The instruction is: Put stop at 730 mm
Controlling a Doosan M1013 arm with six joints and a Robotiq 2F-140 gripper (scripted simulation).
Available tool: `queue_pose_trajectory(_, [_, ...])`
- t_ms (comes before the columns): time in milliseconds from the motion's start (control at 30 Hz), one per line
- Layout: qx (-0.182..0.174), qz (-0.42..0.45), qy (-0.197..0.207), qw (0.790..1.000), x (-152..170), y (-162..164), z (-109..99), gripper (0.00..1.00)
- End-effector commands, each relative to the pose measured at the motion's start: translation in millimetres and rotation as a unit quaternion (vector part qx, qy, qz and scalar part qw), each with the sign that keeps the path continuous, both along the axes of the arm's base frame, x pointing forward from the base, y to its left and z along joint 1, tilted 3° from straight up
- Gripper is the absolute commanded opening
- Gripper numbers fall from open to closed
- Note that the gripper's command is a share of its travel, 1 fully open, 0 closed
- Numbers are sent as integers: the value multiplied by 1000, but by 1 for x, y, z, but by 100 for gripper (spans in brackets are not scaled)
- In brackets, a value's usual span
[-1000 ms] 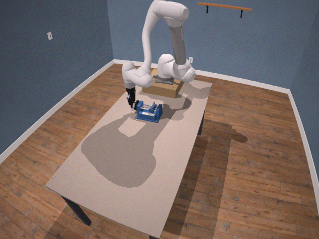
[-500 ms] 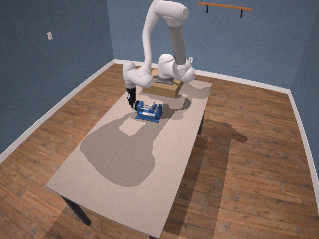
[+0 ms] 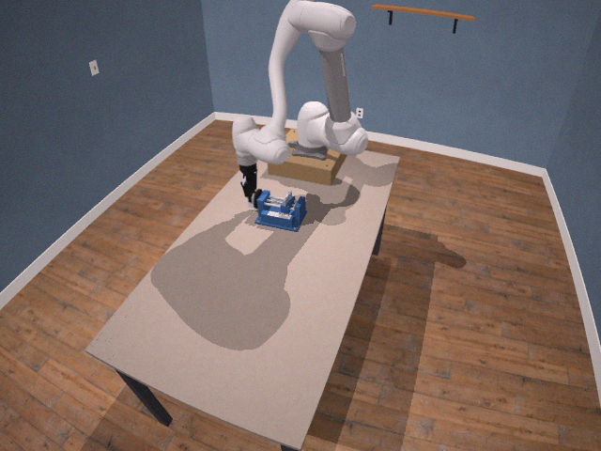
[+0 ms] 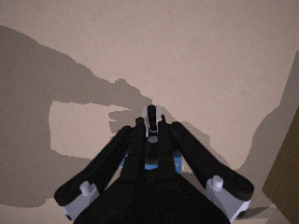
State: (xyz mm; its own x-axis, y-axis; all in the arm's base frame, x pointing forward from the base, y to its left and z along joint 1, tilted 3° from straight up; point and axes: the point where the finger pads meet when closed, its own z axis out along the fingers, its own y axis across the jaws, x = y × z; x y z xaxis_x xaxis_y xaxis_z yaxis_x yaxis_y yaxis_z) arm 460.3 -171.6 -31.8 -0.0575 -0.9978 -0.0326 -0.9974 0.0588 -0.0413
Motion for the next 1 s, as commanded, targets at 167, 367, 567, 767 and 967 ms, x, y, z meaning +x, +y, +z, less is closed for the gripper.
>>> queue_pose_trajectory(167, [0, 0, 0, 1000, -8, 0, 1, 4])
queue_pose_trajectory(367, [0, 0, 0, 1000, -14, 1, 3, 4])
queue_pose_trajectory(567, [0, 0, 0, 1000, -18, 1, 5, 4])
queue_pose_trajectory(767, [0, 0, 0, 1000, -22, 1, 9, 4])
queue_pose_trajectory(967, [0, 0, 0, 1000, -27, 1, 14, 4])
